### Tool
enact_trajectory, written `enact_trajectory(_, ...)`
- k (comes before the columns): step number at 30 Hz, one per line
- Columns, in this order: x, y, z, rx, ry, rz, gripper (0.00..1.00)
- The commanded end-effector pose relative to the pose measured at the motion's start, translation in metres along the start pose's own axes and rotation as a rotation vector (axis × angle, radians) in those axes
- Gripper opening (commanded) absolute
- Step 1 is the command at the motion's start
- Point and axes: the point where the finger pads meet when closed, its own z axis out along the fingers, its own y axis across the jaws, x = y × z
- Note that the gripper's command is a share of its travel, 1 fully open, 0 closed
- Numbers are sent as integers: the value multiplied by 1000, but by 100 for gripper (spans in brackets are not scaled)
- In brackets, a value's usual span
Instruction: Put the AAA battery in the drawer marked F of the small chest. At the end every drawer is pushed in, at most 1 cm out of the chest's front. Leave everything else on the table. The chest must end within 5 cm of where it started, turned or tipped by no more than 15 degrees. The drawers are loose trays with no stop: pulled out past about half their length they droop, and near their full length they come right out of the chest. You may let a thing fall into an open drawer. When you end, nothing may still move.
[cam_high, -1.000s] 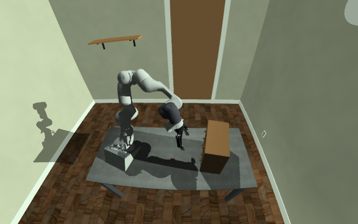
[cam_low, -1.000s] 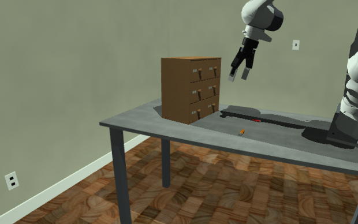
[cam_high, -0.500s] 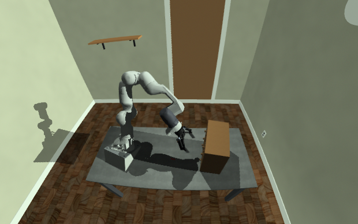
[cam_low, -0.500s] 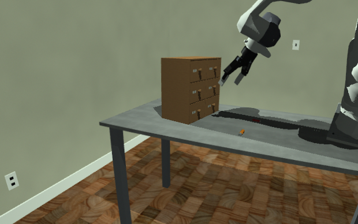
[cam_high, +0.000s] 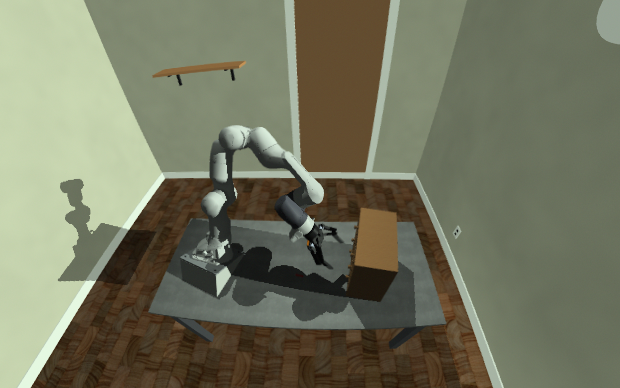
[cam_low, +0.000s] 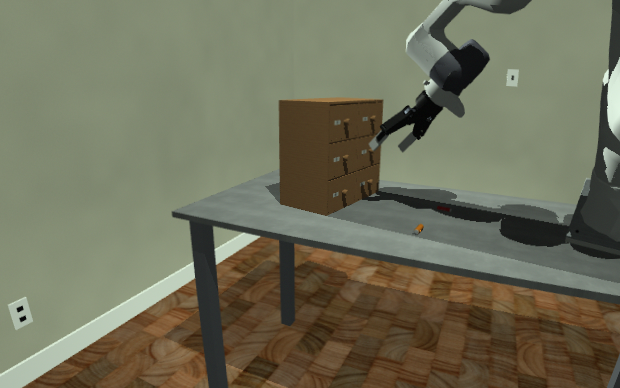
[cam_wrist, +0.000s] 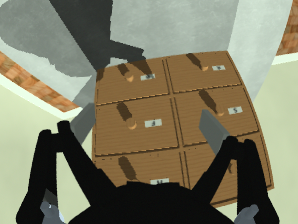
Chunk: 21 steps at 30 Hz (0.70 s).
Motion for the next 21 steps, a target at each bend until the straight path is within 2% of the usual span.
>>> enact_trajectory(1,-1,0,7,-56,-202,-184,100)
enact_trajectory(11,-1,0,15,-67,-263,-178,100)
enact_trajectory(16,-1,0,15,-76,-308,-226,100)
enact_trajectory(21,-1,0,15,-76,-309,-227,100)
